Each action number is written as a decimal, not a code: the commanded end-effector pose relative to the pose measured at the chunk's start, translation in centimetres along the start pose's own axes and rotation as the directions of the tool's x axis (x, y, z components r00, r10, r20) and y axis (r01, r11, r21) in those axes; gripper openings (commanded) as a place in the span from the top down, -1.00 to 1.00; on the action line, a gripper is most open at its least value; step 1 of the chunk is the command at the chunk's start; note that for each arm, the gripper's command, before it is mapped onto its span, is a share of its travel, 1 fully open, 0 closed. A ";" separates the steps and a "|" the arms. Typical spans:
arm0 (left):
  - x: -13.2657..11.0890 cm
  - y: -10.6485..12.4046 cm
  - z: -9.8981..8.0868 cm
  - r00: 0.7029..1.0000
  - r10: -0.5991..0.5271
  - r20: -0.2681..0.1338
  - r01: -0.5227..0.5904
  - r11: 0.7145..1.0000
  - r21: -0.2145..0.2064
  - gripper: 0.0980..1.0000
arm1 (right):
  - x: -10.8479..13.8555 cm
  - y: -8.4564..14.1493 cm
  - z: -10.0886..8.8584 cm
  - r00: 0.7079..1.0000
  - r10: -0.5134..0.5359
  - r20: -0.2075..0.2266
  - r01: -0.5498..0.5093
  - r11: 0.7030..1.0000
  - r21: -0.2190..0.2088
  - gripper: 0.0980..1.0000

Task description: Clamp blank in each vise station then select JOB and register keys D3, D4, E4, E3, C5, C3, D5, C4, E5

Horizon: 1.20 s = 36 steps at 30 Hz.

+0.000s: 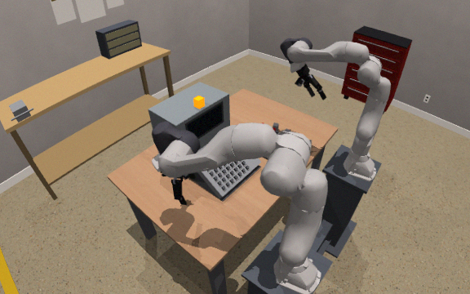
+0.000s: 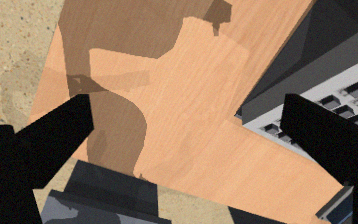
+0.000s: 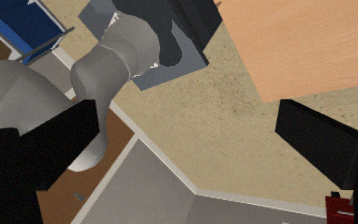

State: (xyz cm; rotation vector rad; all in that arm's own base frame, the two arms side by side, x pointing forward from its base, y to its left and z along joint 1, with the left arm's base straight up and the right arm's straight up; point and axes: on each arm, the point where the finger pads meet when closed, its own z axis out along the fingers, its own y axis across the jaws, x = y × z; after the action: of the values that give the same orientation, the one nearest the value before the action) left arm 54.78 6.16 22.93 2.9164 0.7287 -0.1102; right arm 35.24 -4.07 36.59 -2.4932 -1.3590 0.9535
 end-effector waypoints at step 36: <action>-4.2 6.5 -6.5 0.914 0.398 -0.086 -0.386 0.914 0.124 -1.00 | 0.0 0.0 0.0 1.000 0.000 0.000 0.000 1.000 0.000 -1.00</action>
State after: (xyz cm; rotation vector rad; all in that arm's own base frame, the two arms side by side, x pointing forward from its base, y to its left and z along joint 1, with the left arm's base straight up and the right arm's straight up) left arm 54.18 2.39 30.98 3.0346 0.4751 -0.0484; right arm 35.24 -4.07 36.59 -2.4932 -1.3590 0.9535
